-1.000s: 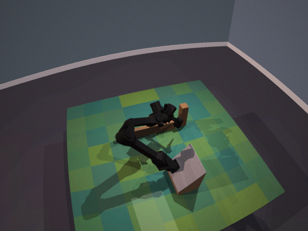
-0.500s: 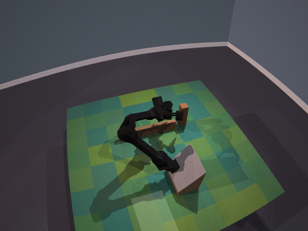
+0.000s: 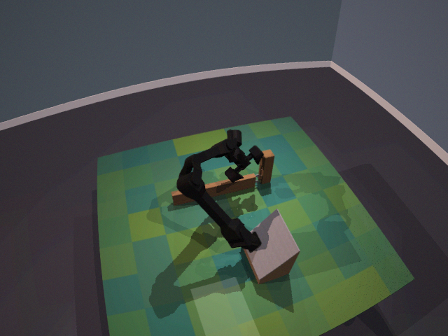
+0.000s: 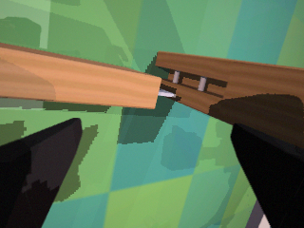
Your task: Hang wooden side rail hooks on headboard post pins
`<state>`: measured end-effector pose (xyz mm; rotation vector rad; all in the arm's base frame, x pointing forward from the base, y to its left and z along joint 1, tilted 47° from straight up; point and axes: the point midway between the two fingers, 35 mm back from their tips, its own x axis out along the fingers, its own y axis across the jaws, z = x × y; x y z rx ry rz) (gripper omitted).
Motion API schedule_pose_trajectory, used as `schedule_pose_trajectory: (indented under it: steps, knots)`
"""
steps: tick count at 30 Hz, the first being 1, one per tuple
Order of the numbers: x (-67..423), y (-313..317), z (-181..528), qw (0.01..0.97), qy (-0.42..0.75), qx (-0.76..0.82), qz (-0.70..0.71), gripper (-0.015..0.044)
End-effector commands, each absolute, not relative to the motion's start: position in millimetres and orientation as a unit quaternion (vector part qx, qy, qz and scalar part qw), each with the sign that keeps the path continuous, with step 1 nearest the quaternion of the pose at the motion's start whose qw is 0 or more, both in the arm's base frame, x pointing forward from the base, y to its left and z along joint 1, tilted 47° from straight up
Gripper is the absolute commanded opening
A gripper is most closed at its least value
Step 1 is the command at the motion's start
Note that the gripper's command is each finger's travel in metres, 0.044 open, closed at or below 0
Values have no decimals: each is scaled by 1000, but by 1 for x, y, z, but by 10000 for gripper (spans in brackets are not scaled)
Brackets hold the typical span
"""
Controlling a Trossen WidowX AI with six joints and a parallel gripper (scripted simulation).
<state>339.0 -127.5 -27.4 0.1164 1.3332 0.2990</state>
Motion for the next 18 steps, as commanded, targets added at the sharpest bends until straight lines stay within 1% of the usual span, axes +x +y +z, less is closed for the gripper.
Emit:
schedule_pose_trajectory:
  steps: [1, 6, 13, 18]
  knots:
    - [348, -117, -12, 730, 514, -113, 437, 440]
    - [352, -115, 3, 706, 420, -171, 544, 440]
    - [356, -113, 20, 674, 276, -252, 637, 440]
    - [357, -112, 22, 671, 261, -260, 644, 440]
